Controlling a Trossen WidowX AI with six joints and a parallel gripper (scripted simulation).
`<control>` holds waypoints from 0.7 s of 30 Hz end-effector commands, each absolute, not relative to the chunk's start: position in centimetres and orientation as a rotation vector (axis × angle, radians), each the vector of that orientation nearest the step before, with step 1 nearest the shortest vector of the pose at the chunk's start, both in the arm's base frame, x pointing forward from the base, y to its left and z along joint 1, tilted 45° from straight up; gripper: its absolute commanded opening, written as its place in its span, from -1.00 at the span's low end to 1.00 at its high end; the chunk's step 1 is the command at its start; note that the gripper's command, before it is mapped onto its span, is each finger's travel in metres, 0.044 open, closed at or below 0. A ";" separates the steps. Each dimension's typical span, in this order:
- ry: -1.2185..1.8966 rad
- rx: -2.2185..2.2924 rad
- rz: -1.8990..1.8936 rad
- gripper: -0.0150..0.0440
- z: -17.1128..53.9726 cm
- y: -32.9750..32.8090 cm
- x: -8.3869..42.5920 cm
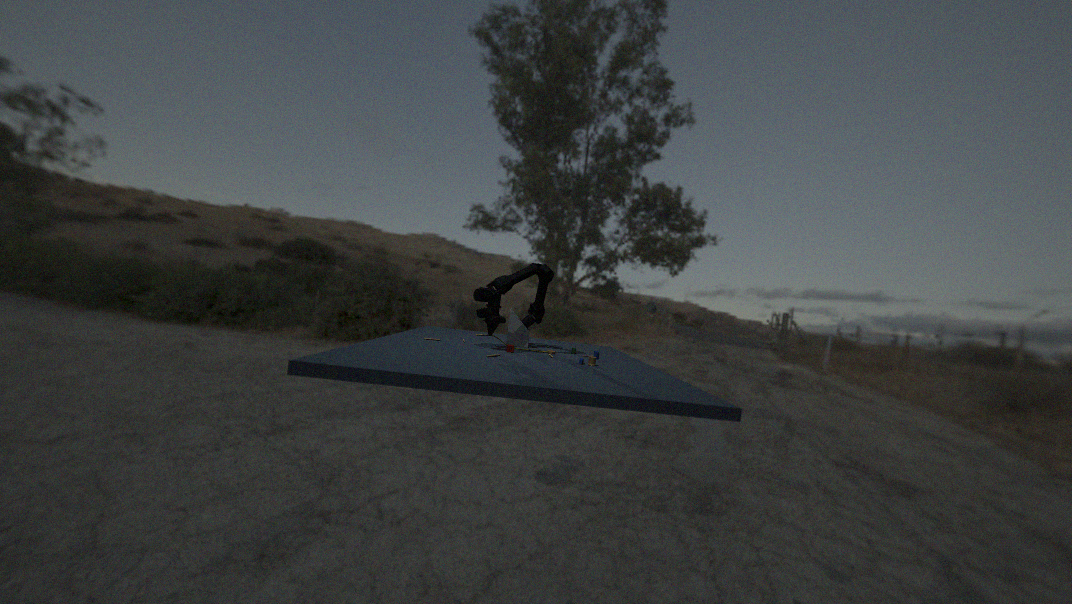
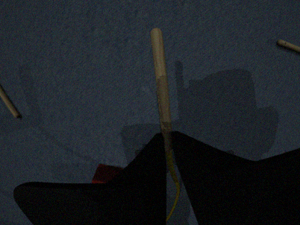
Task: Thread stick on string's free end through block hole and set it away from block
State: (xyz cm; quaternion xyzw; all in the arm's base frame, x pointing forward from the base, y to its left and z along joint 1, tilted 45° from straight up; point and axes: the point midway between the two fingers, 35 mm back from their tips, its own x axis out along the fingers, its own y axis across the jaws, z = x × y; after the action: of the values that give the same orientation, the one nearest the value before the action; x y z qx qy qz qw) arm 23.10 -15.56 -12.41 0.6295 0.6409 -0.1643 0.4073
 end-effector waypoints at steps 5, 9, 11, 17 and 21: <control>1.637 1.653 -0.496 -0.49 -11.6 -14.7 23.5; 1.646 1.686 -0.543 -0.49 -11.2 -14.4 23.7; 1.650 1.703 -0.567 -0.49 -11.0 -14.2 23.8; 1.660 1.751 -0.641 -0.49 -10.4 -13.7 24.0; 1.665 1.783 -0.691 -0.49 -10.1 -13.4 24.2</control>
State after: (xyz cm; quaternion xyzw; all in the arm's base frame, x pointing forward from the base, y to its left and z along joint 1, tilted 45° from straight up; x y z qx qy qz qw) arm 24.10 -13.81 -10.38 0.6677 0.6278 -0.2516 0.3111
